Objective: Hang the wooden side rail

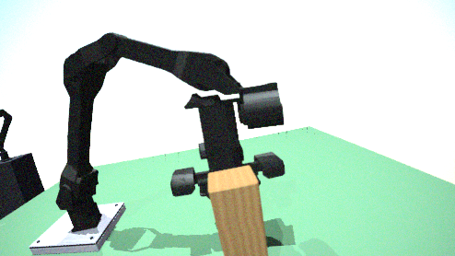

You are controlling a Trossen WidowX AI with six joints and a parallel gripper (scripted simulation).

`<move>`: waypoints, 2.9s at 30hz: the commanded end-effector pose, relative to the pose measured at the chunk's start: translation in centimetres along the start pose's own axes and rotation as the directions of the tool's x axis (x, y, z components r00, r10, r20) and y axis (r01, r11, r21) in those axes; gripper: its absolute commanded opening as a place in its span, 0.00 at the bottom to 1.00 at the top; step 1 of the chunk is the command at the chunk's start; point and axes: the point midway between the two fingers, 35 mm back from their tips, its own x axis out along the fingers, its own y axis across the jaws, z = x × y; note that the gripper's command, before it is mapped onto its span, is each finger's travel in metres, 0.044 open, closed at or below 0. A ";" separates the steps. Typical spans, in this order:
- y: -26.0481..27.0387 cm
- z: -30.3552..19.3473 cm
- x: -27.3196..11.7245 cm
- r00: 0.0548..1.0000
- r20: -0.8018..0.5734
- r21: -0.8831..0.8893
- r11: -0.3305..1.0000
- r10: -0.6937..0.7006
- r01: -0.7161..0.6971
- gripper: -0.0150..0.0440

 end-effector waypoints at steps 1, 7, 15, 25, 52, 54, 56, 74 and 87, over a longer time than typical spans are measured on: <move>-0.3 -0.2 -0.3 1.000 -0.006 -0.002 1.000 -0.009 0.009 0.25; -0.2 -0.3 -0.2 1.000 -0.006 -0.002 1.000 -0.009 0.009 0.25; -0.2 -0.4 -0.1 1.000 -0.006 -0.002 1.000 -0.008 0.008 0.25; 0.0 -0.5 0.0 1.000 -0.006 -0.002 1.000 -0.008 0.008 0.25; -0.1 -0.7 -0.2 1.000 -0.006 -0.002 1.000 -0.008 0.008 0.25; -0.1 -0.7 -0.2 1.000 -0.006 -0.002 1.000 -0.008 0.008 0.25; -0.1 -0.8 -0.3 1.000 -0.006 -0.002 1.000 -0.008 0.008 0.25; -0.2 -1.0 -0.2 1.000 -0.006 -0.002 1.000 -0.009 0.009 0.25; -0.2 -1.1 -0.3 1.000 -0.007 -0.002 1.000 -0.008 0.008 0.25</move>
